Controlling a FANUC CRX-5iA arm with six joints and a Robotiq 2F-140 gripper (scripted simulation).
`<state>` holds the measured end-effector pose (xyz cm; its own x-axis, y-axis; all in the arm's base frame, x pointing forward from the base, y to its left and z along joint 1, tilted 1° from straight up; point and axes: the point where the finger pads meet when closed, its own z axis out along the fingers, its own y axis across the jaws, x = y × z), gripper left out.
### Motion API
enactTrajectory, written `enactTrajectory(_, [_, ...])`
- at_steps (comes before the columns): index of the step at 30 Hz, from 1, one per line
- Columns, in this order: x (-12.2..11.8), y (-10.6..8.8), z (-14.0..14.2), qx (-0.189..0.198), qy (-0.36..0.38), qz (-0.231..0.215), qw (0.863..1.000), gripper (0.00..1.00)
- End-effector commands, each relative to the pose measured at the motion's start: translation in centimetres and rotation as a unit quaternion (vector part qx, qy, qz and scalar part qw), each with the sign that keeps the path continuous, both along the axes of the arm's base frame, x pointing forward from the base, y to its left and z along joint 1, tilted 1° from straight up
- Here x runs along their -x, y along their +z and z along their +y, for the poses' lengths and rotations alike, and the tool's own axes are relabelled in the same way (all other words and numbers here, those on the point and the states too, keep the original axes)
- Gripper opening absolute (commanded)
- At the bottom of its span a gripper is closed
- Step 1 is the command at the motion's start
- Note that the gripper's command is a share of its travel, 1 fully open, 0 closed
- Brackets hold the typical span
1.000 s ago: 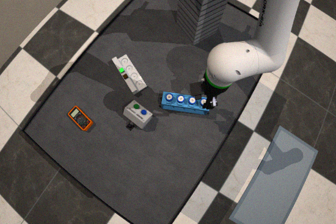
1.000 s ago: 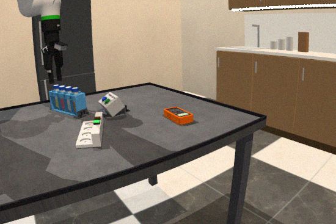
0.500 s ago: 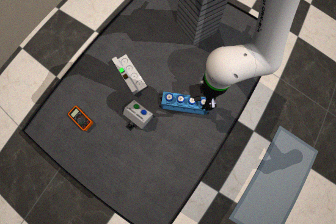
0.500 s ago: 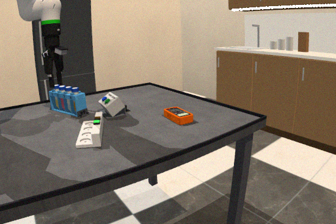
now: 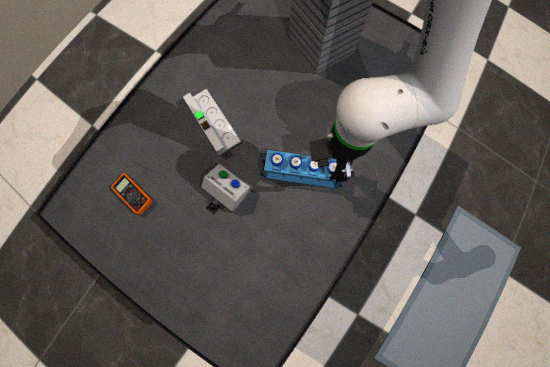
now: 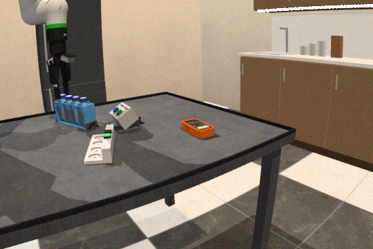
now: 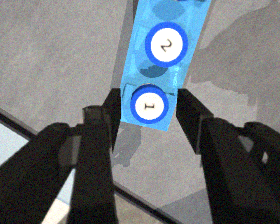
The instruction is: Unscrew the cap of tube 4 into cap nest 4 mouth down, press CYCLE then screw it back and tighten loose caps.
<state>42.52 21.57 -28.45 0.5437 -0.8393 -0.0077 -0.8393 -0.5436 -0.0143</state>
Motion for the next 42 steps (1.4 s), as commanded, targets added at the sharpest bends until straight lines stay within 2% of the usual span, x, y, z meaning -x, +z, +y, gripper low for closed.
enactTrajectory(1, [-0.07, -0.04, 0.05, 0.0, 0.0, -0.001, 1.0, 0.41])
enactTrajectory(5, [-0.08, -0.14, 0.05, 0.0, 0.0, -0.001, 1.0, 0.41])
enactTrajectory(6, [-0.07, -0.14, 0.05, 0.0, 0.0, -0.001, 1.0, 0.3])
enactTrajectory(20, [-0.08, -0.14, 0.05, 0.0, 0.0, -0.001, 1.0, 0.3])
enactTrajectory(31, [-0.08, -0.16, 0.05, -0.001, -0.09, 0.001, 0.996, 0.3])
enactTrajectory(42, [-0.08, -0.17, 0.05, -0.002, -0.199, 0.002, 0.98, 0.3])
